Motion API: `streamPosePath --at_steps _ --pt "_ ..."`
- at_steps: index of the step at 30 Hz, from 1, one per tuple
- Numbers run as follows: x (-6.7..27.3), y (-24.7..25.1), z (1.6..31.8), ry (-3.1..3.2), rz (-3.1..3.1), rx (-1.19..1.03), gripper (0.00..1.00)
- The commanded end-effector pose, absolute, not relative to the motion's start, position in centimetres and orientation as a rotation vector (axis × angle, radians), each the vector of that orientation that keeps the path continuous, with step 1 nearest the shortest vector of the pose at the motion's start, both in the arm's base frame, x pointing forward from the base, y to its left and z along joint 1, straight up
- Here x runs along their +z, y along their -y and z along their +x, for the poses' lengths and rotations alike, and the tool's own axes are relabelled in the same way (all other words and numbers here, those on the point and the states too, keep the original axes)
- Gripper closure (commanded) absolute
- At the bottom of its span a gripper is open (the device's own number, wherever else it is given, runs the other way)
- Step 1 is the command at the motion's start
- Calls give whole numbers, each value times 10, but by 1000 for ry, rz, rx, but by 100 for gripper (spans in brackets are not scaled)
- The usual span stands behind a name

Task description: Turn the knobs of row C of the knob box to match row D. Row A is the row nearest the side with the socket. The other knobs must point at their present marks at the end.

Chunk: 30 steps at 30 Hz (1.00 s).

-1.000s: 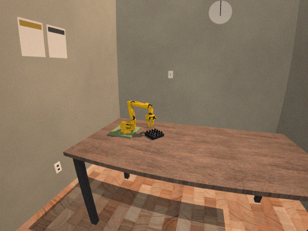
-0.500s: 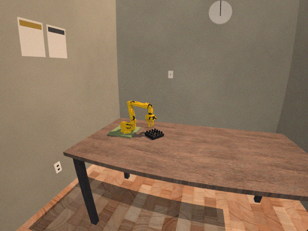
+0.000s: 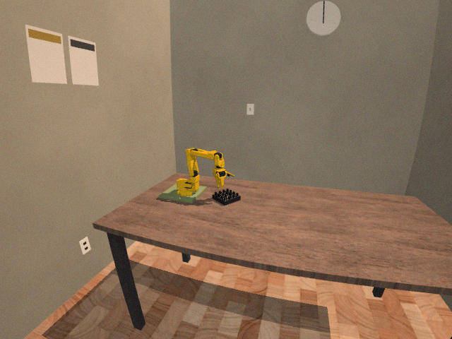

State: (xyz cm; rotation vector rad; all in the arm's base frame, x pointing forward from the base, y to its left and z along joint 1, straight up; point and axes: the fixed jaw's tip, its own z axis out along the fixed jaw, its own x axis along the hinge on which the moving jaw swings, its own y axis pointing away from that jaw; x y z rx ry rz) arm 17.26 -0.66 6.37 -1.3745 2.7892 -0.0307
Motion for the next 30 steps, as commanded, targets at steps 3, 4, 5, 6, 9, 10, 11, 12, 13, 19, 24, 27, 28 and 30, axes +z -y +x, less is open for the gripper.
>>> streamPosePath --at_steps 3,4,5,6,9,10,11,12,13,19,24,27,28,30 --pt "68 31 174 -2980 -929 -17 80" --pt "69 37 174 -3009 -824 -19 79" --pt "69 37 174 -3009 -824 -19 79" --pt "71 42 174 -3035 -717 -20 78" --pt "73 54 173 -3075 -499 -22 76" --pt "75 60 172 -3089 -388 -23 75" --pt "75 60 172 -3089 -388 -23 75" --pt "75 60 172 -3089 -388 -23 75" --pt "76 66 171 -3100 -278 -24 74" --pt "82 94 164 -3094 250 -30 69" --pt "86 113 156 -3038 612 -33 66" --pt "89 125 149 -2982 831 -35 64" --pt "89 125 149 -2982 831 -35 64" --pt "90 128 148 -2963 894 -36 63"
